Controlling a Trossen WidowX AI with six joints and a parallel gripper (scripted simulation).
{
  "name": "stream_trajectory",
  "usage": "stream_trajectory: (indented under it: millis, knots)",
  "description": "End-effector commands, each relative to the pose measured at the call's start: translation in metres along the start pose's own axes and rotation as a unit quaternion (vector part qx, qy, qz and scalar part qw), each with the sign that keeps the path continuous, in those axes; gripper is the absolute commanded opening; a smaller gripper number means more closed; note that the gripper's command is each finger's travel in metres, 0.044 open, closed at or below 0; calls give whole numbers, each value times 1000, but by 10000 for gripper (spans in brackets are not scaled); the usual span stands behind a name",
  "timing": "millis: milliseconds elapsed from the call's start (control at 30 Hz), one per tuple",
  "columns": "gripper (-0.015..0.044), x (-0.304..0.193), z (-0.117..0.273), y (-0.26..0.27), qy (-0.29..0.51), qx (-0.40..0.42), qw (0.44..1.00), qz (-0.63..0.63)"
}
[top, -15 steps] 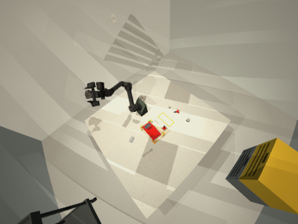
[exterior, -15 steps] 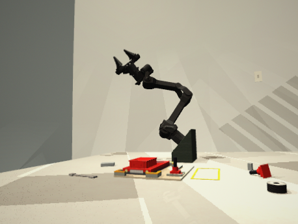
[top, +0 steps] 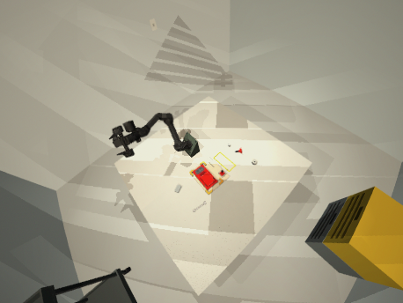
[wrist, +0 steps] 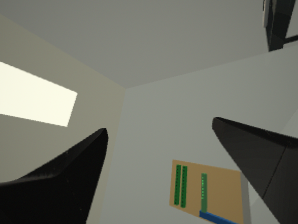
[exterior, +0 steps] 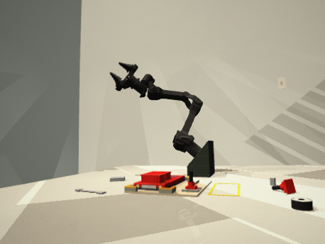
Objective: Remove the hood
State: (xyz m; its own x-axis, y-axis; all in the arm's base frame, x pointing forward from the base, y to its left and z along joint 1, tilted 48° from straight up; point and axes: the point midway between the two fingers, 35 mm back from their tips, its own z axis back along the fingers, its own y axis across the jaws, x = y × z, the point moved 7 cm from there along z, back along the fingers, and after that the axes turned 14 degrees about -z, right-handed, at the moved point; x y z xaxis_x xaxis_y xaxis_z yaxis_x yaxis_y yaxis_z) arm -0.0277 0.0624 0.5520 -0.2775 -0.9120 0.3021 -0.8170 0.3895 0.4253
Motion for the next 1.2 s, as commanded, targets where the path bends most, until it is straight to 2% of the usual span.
stream_trajectory:
  millis: [0, 467, 800, 1167]
  knots:
    - [440, 19, -14, -33, -28, -53, 998, -21]
    - [440, 45, -43, -161, -73, -263, 960, -62]
    - [440, 23, -45, -234, -47, -376, 921, -89]
    - [440, -23, -28, -315, 38, -534, 843, -51]
